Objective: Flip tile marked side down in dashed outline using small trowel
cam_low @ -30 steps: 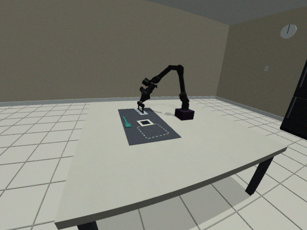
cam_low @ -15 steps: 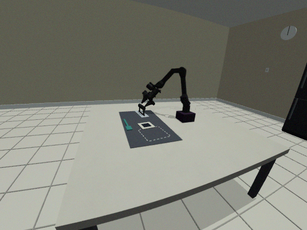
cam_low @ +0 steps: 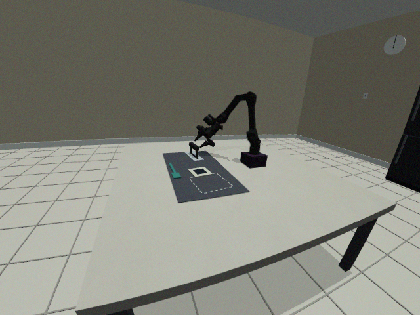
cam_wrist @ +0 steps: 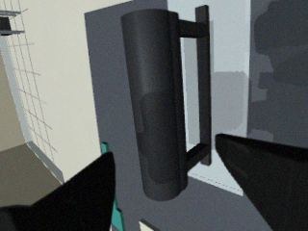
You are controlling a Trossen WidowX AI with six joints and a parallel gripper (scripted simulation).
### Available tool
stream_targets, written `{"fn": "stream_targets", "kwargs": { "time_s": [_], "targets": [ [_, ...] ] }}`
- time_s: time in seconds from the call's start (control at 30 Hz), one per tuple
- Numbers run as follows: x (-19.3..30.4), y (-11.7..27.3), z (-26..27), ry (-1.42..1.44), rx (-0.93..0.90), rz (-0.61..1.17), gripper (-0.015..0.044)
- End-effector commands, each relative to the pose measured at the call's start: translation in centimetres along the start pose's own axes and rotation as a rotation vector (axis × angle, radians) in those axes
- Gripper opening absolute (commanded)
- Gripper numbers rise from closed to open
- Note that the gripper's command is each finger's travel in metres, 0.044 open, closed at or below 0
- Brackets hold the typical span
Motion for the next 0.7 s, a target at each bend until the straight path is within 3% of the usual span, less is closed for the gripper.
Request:
{"fn": "stream_targets", "kwargs": {
  "time_s": [0.0, 0.67],
  "targets": [
    [0.3, -0.1, -0.2, -0.019, -0.005, 0.006, 0.0300],
    [0.1, -3.3, -0.1, -0.019, -0.005, 0.006, 0.0300]
  ]
}}
Point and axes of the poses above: the point midway between the two fingers, 35 mm back from their tips, its own y axis back along the fingers, its own z axis across the jaws, x = y × z, the point moved 7 cm from there along y, back along the fingers, and after that the axes turned 12 degrees about y, right-handed, at the moved point
